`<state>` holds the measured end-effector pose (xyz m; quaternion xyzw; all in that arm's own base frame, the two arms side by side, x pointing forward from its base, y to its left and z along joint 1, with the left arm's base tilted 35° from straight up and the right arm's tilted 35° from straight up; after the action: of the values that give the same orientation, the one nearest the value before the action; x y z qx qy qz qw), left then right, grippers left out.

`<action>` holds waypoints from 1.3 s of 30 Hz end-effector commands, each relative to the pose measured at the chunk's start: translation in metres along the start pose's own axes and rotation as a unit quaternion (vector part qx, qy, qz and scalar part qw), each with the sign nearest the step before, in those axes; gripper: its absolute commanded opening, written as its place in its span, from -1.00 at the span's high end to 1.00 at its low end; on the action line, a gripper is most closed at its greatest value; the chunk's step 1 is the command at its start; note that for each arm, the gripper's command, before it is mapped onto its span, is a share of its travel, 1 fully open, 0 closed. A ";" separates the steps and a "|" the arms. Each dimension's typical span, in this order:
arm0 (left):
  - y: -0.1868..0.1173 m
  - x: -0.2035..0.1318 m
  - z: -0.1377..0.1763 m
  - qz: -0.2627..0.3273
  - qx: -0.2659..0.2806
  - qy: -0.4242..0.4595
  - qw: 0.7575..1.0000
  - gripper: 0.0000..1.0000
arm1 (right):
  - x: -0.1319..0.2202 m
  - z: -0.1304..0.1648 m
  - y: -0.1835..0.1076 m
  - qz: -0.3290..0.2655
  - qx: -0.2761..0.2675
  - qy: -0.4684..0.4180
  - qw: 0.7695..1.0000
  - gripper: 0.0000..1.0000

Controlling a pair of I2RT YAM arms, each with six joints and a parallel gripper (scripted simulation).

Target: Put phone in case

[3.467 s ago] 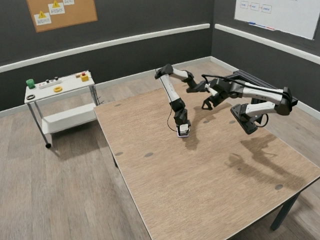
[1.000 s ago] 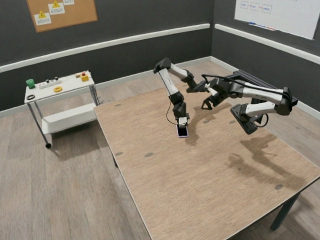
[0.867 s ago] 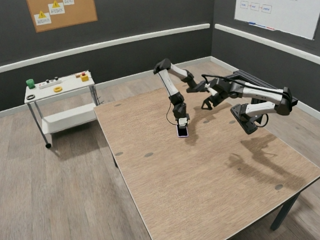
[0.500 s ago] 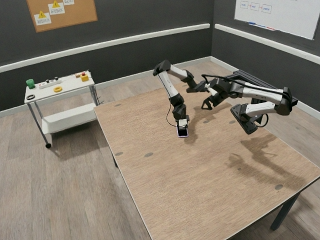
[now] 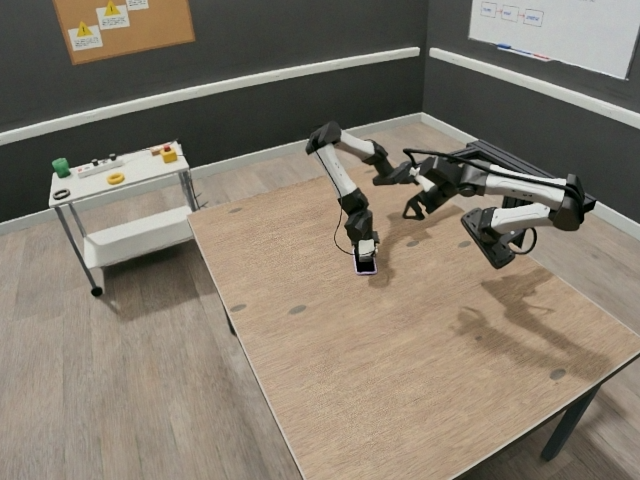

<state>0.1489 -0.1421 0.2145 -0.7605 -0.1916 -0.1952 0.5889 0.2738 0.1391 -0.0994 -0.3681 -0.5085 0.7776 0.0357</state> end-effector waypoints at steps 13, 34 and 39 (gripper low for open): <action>-0.002 0.001 -0.003 -0.005 -0.009 0.000 1.000 -1.00 | 0.000 -0.008 -0.038 -0.002 -0.023 0.025 0.999 0.30; -0.002 0.001 -0.003 -0.005 -0.009 0.000 1.000 -1.00 | 0.003 0.009 -0.075 -0.003 -0.141 0.151 0.978 -1.00; -0.002 0.001 -0.003 -0.005 -0.009 0.000 1.000 -1.00 | 0.008 0.034 -0.097 0.005 -0.187 0.196 0.962 -1.00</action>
<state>0.1489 -0.1421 0.2145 -0.7605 -0.1916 -0.1952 0.5889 0.2251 0.1557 -0.0298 -0.4741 -0.5894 0.6512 0.0613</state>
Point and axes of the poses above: on each arm, the point where the finger pads meet when closed, its own y axis out along the fingers, its own x axis across the jaws, z = x × y, the point moved 8 cm from there along -y, back along the fingers, and after that the axes turned 10 degrees about y, right-handed, at the moved point
